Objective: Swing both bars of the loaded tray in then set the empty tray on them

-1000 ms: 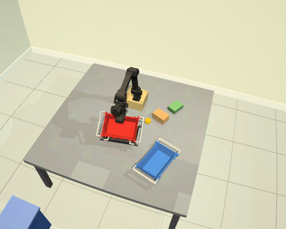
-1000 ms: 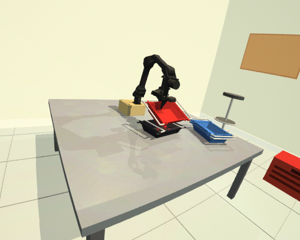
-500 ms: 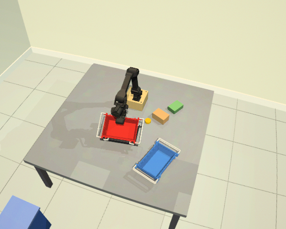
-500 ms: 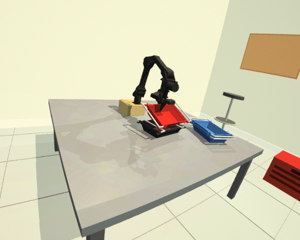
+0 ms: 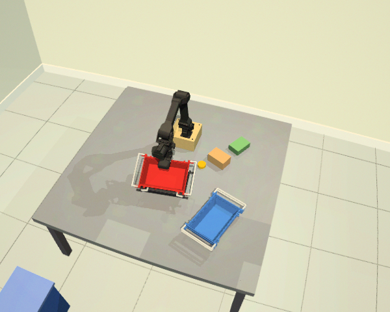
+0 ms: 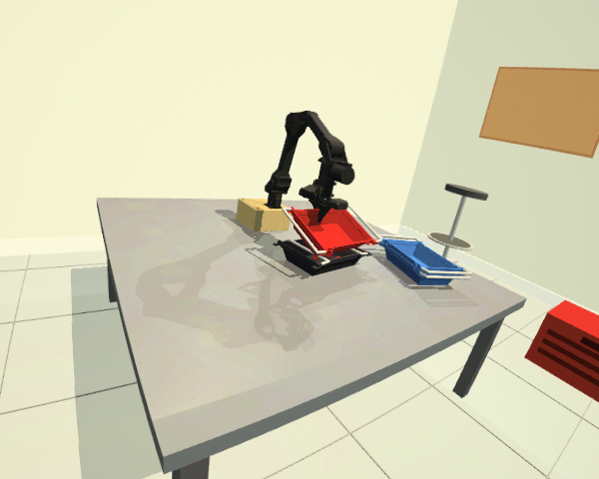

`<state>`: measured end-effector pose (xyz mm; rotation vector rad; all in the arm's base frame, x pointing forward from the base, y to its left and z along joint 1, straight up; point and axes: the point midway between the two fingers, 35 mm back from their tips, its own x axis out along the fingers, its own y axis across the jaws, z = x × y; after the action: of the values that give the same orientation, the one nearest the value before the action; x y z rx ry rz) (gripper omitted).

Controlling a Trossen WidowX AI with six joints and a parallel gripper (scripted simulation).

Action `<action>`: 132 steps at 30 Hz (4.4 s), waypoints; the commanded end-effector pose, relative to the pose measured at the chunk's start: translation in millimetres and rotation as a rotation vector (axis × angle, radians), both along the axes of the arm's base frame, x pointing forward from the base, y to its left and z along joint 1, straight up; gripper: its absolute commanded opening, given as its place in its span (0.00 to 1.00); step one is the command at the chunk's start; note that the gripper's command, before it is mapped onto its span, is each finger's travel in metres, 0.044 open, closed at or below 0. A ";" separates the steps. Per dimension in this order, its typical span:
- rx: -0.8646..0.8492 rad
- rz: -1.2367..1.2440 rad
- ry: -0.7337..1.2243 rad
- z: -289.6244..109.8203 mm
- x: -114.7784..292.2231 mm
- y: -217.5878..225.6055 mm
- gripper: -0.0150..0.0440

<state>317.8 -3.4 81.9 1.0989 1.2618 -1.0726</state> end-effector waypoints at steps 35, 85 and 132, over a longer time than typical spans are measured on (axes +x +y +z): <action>-0.001 -0.001 0.000 -29.2 -14.7 -2.8 0.25; -0.001 -0.001 0.000 -38.7 -17.6 -3.3 0.25; -0.001 -0.001 0.001 -47.4 -19.7 -3.6 0.25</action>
<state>301.8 -6.4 39.5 1.1109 1.2460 -1.0597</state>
